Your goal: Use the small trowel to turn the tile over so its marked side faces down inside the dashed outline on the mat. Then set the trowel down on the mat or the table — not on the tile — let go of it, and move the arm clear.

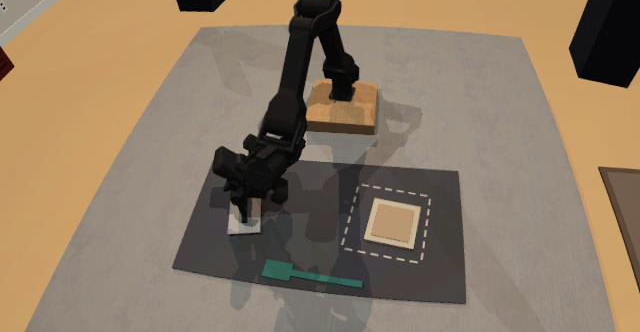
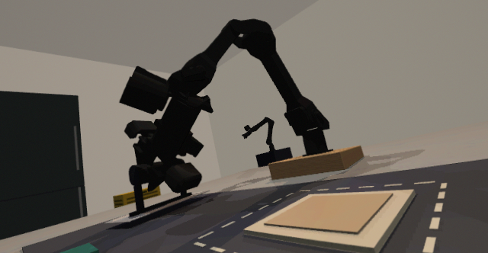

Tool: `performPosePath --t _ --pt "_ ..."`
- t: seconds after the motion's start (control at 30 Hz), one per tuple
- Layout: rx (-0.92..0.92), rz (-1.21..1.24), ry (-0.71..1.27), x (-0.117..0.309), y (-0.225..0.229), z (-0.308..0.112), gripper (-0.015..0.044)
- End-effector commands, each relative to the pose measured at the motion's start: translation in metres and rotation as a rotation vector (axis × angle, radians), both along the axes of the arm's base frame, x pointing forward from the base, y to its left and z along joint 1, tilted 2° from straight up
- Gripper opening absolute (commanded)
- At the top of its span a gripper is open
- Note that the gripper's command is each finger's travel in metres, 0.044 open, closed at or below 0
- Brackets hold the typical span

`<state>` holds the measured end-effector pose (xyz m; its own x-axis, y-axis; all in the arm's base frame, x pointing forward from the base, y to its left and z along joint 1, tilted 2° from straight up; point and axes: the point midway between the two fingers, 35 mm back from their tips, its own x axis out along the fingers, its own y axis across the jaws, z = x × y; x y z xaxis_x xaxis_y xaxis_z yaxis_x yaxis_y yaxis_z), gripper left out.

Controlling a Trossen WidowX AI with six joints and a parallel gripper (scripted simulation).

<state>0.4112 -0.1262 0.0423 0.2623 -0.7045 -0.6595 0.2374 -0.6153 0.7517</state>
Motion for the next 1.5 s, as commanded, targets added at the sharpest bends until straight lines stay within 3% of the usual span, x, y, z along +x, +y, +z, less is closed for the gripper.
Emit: performPosePath --t 0.0,0.13,0.53,0.83,1.23,1.47 --pt "0.000 -0.009 -0.006 0.000 -0.001 -0.005 0.0000" --pt "0.001 -0.012 -0.006 0.001 -0.001 -0.009 0.0000" --pt "0.001 -0.012 -0.006 0.001 -0.001 -0.009 0.0300" --pt "0.002 -0.012 -0.006 0.000 0.000 -0.008 0.0300" --pt "0.006 -0.007 -0.001 -0.016 0.042 0.032 0.0300" --pt "0.009 0.002 0.002 -0.065 0.051 0.117 0.0300"
